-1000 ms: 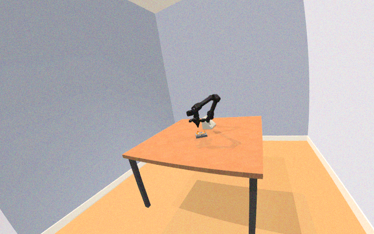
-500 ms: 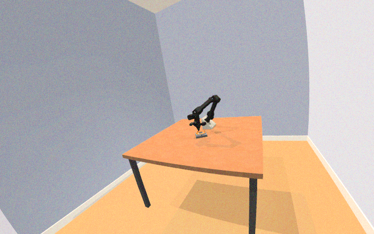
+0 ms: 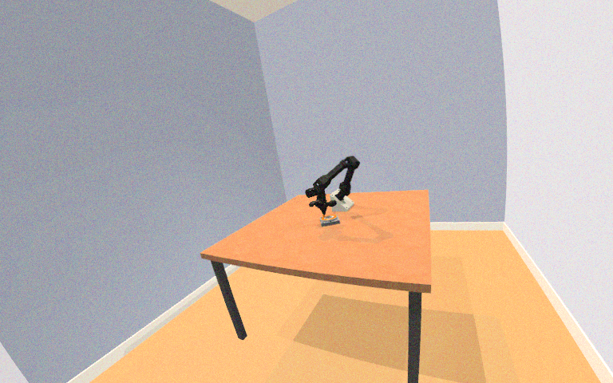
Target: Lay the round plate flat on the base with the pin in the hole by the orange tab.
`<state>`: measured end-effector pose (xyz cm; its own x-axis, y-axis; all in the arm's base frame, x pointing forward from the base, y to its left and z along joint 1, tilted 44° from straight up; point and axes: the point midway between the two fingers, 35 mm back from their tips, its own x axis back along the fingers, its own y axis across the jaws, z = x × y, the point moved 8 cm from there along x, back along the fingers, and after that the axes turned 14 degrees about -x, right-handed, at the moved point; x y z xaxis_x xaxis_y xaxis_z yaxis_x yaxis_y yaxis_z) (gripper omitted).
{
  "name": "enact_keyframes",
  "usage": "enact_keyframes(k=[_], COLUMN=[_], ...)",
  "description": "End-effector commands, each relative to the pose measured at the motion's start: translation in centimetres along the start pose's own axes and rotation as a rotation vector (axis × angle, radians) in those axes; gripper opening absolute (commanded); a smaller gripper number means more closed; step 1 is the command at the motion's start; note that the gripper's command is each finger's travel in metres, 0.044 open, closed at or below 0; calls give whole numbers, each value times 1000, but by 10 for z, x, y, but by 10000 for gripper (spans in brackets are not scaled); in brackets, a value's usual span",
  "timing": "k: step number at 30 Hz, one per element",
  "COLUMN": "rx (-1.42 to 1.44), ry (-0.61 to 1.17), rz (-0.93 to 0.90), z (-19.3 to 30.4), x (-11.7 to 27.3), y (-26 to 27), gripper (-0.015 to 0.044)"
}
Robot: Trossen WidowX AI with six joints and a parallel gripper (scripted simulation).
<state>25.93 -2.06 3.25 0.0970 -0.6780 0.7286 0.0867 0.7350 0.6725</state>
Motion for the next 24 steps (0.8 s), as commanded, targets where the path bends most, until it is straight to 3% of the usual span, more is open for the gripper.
enact_keyframes(k=[1, 24], rx=[-1, 0], ry=[-7, -8], rz=[-2, -2], z=[-7, -27], x=[0, 1], y=[-1, -1], gripper=[0, 0])
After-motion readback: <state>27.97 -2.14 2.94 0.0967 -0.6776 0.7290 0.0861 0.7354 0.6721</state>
